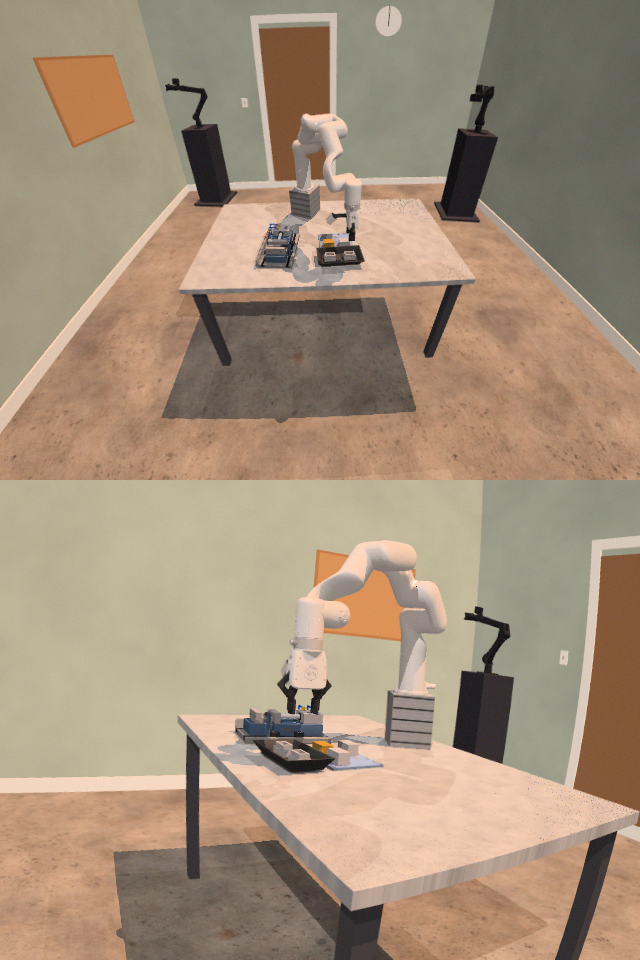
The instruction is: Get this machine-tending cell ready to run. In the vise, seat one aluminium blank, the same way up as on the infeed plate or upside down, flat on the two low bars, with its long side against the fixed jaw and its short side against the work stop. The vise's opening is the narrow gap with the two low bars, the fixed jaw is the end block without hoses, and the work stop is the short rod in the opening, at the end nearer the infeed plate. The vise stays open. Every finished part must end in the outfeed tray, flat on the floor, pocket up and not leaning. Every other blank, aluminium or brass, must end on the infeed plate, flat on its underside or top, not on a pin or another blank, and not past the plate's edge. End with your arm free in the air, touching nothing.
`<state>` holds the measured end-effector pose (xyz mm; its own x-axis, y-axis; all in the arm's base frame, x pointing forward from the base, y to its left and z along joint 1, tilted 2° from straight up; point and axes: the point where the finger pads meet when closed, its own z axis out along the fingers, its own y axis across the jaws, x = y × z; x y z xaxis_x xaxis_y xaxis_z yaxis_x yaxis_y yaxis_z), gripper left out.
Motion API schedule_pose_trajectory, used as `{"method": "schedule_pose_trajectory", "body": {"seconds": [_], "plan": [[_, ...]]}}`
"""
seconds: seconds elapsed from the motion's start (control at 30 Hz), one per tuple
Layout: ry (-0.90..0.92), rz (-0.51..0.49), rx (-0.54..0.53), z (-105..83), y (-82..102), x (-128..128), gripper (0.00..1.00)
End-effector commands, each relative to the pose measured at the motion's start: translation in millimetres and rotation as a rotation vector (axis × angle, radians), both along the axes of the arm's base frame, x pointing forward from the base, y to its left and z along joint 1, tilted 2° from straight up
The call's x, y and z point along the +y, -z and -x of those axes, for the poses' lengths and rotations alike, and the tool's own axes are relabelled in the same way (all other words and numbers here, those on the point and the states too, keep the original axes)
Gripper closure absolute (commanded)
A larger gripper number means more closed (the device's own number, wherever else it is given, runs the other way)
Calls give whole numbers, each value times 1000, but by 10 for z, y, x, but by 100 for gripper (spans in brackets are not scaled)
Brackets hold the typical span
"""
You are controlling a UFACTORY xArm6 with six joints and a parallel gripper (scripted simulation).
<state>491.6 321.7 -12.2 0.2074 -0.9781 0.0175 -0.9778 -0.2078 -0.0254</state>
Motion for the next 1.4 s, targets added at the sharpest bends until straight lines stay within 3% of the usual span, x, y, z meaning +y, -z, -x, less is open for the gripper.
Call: {"method": "schedule_pose_trajectory", "body": {"seconds": [0.0,0.4,0.43,1.37], "plan": [[0,-2,-3,1,-216,5,31],[0,-2,-3,5,-343,7,31],[0,-2,-3,5,-343,7,100],[0,-2,-3,5,-343,7,100]]}}
